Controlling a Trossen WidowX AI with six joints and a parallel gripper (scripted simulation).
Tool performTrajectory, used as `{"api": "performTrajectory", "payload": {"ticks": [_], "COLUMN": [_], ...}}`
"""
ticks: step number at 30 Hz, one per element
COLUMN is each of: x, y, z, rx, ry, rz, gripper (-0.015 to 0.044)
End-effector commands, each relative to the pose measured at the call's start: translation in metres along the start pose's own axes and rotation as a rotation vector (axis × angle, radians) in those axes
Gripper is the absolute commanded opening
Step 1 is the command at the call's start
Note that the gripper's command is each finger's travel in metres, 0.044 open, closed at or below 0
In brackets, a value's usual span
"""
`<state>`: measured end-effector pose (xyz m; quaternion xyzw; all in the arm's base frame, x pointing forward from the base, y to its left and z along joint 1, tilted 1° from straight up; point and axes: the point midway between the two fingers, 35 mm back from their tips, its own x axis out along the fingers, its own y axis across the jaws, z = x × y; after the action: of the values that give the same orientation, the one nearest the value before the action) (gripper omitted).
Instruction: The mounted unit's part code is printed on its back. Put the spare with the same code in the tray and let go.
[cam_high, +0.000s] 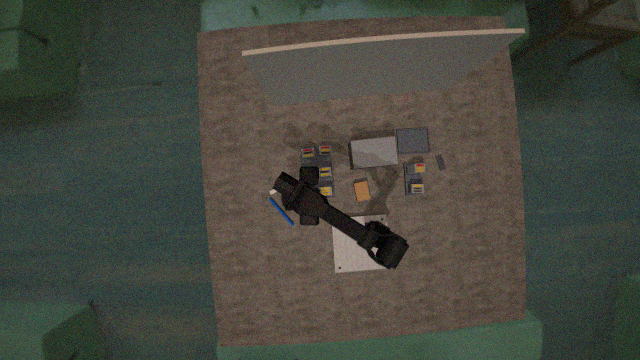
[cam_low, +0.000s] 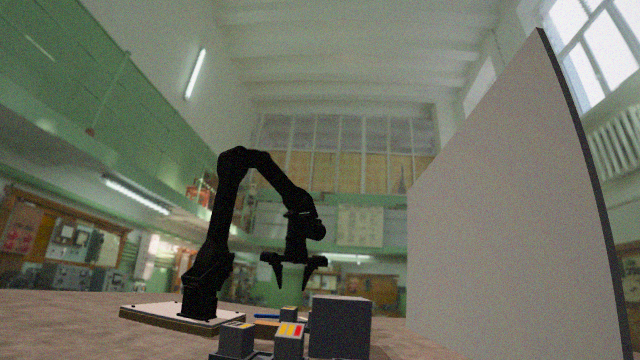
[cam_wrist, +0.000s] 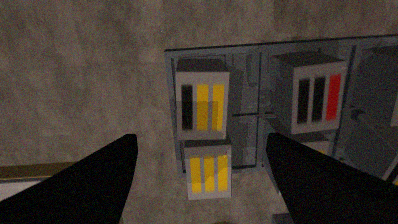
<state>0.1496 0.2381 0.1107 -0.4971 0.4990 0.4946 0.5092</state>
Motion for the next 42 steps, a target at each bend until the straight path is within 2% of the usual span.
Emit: {"api": "performTrajectory", "payload": {"ticks": [1,42], "x": [0.005,0.072], "y": [0.000,-0.002], "z": [0.000,0.000], "rx": [-0.007,-0.007], "ry": [0.003,0.004], "rz": [0.004,0.003], "gripper": [0.0300,0.0300]}}
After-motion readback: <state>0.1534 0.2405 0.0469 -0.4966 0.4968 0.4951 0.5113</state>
